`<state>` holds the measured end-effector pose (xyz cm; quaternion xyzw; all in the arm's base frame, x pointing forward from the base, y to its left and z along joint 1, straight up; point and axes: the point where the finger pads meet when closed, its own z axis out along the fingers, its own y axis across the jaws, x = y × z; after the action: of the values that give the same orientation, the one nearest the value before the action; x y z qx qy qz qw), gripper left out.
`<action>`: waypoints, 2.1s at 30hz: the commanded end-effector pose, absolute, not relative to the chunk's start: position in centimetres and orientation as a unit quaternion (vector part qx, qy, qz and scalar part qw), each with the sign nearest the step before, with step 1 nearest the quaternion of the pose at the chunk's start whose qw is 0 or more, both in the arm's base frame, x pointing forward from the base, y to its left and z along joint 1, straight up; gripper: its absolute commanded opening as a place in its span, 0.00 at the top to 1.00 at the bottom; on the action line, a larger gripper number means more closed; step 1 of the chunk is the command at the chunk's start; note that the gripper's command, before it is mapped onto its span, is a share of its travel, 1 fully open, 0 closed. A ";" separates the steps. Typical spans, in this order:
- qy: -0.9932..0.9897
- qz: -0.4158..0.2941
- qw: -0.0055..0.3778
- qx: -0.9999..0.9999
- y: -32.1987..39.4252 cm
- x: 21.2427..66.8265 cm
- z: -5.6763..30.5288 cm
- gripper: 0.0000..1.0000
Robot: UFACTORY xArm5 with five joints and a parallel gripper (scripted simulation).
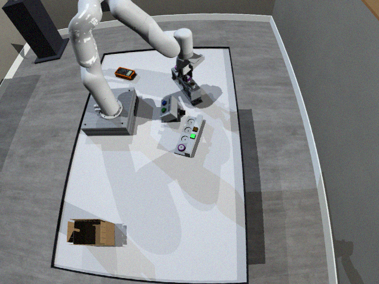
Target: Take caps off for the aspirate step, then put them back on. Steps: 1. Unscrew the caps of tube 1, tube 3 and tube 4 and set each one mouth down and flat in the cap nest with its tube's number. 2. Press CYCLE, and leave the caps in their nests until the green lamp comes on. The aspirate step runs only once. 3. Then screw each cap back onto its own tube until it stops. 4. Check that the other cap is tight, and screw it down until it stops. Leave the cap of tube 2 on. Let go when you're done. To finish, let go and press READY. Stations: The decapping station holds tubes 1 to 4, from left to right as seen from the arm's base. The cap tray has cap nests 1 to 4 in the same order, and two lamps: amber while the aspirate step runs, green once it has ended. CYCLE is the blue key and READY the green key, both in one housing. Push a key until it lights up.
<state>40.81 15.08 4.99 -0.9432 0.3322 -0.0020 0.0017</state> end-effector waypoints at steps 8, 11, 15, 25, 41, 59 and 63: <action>0.328 -0.002 0.004 -0.945 15.1 40.9 5.1 1.00; 0.328 -0.002 0.004 -0.945 15.1 40.9 5.1 1.00; 0.390 -0.002 0.004 -0.921 15.1 40.9 5.1 1.00; 0.509 -0.001 0.005 -0.861 15.1 40.9 5.0 1.00; 0.665 0.000 0.005 -0.747 15.1 40.9 5.0 1.00; 0.634 0.000 0.005 -0.773 15.1 40.9 5.1 0.54; 0.570 -0.001 0.005 -0.821 15.1 40.9 5.1 0.54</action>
<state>40.81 15.08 4.91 -0.7704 0.6375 -0.0013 0.0022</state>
